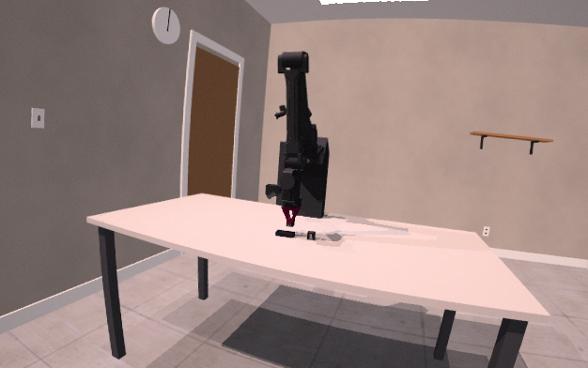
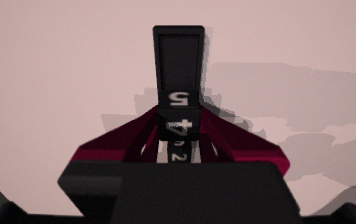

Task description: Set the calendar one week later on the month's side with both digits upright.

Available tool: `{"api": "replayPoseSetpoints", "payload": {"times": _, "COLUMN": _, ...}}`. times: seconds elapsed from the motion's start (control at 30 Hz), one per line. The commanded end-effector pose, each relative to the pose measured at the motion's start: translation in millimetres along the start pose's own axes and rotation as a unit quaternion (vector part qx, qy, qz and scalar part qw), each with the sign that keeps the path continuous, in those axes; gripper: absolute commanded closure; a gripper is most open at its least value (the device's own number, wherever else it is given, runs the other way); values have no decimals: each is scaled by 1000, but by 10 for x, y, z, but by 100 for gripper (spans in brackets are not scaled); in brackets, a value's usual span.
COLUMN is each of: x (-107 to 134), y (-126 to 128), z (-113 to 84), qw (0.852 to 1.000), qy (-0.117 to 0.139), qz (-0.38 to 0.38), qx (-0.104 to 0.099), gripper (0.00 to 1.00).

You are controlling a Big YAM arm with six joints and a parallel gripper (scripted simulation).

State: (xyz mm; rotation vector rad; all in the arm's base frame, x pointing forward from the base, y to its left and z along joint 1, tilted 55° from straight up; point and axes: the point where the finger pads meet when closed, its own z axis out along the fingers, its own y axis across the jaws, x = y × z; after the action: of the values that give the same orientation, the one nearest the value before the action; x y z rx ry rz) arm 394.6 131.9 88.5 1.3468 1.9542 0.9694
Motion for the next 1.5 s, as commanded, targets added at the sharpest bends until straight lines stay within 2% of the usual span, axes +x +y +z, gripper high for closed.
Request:
{"api": "replayPoseSetpoints", "payload": {"times": 0.0, "x": -80, "y": 56, "z": -46, "qw": 1000, "qy": -7, "qz": 3, "qx": -13, "gripper": 75}}
{"api": "replayPoseSetpoints", "payload": {"times": 0.9, "x": -86, "y": 56, "z": -43, "qw": 1000, "qy": -8, "qz": 3, "qx": -13, "gripper": 75}}
{"api": "replayPoseSetpoints", "payload": {"times": 1.1, "x": -82, "y": -4, "z": 24, "qw": 1000, "qy": -7, "qz": 2, "qx": -3, "gripper": 75}}
{"api": "replayPoseSetpoints", "payload": {"times": 1.47, "x": -84, "y": 15, "z": 81, "qw": 1000, "qy": -7, "qz": 2, "qx": -4, "gripper": 75}}
